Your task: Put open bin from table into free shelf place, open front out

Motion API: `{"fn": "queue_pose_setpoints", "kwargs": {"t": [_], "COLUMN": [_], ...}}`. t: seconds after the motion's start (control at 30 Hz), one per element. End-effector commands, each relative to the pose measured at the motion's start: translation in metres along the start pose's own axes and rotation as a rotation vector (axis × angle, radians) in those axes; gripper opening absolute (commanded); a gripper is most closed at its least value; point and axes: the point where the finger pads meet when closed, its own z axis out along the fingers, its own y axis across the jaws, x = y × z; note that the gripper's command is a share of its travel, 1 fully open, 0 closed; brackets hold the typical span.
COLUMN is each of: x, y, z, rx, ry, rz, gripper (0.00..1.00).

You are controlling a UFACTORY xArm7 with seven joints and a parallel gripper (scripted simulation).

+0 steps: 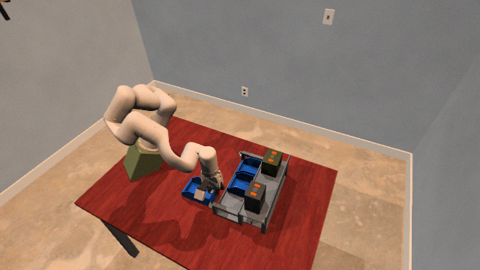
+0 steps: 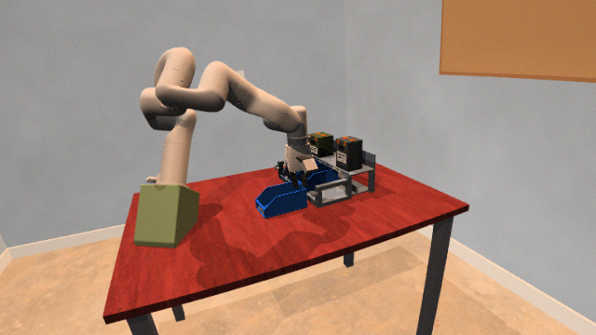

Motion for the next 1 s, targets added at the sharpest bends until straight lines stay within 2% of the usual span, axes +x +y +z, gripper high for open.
{"fn": "queue_pose_setpoints", "kwargs": {"t": [0.0, 0.2, 0.97], "x": [0.001, 0.001, 0.001], "y": [-0.001, -0.001, -0.001], "z": [-0.001, 0.009, 0.011], "rx": [0.003, 0.003, 0.003], "ry": [0.002, 0.002, 0.002], "rz": [0.0, 0.0, 0.0], "gripper": [0.33, 0.33, 0.33]}}
